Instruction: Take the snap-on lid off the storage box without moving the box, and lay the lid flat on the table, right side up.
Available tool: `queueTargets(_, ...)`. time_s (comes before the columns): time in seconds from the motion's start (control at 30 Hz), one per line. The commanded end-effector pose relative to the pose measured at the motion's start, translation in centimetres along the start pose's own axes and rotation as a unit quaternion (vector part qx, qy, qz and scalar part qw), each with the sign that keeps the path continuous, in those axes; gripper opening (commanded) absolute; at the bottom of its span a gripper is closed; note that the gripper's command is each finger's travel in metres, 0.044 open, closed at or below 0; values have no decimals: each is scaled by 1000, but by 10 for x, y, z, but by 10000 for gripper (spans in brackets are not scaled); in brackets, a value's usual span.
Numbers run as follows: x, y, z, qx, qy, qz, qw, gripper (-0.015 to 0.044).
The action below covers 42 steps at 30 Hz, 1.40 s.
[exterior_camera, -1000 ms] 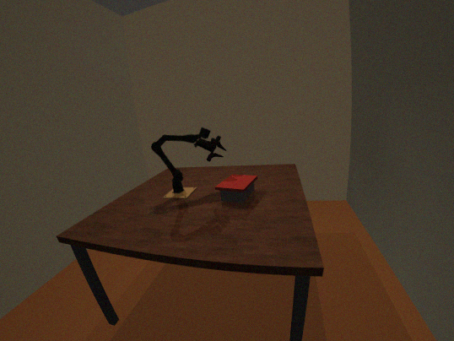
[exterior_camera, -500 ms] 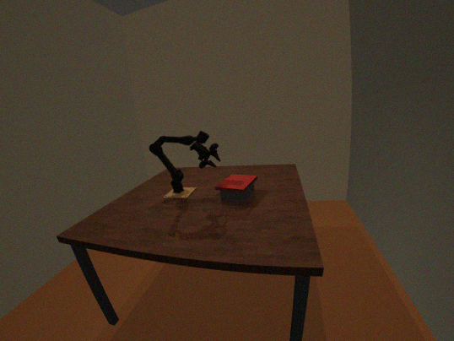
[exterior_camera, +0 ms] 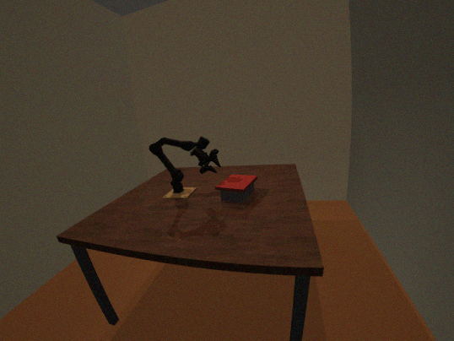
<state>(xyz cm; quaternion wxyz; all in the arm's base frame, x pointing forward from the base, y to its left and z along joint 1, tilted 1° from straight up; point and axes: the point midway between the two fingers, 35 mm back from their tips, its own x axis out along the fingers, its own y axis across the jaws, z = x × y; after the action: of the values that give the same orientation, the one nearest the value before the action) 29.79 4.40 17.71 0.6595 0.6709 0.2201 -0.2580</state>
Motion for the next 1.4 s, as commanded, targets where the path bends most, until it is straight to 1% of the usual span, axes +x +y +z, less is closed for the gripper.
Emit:
queueTargets(0.0,18,-27,1,3,0,-6,1000,235)
queueTargets(0.27,22,-26,1,3,0,-6,1000,235)
queueTargets(1.37,75,-26,0,2,0,-4,1000,235)
